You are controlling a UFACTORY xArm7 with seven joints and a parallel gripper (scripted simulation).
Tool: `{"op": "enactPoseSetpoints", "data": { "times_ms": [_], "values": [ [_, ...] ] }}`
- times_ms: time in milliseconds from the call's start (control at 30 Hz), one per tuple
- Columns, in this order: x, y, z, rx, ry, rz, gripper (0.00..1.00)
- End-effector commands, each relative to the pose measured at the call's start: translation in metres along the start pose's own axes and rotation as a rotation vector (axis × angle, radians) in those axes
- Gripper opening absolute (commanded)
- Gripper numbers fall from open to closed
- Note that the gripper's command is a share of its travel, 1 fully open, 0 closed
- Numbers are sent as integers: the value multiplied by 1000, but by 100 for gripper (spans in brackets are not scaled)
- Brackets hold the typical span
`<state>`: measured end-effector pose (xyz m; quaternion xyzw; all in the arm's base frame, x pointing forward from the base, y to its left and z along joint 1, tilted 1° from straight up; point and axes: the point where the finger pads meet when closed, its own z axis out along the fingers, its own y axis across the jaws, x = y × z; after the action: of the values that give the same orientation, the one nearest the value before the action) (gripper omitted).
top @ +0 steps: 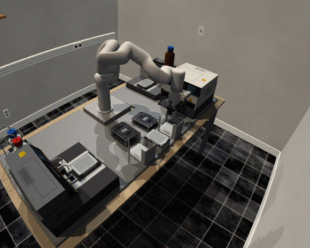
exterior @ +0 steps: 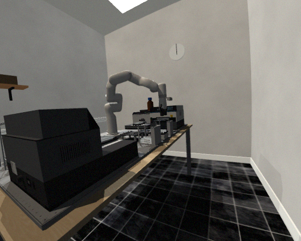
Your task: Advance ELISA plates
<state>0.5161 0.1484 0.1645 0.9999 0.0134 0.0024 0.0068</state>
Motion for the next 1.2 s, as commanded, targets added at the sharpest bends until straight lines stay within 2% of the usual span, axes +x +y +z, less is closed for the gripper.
{"op": "enactPoseSetpoints", "data": {
  "times_ms": [0, 767, 1167],
  "values": [
    [1, 0, -7, 1, 4, 0, 100],
    [1, 0, -34, 1, 4, 0, 100],
    [1, 3, -35, 1, 4, 5, 100]
  ]
}}
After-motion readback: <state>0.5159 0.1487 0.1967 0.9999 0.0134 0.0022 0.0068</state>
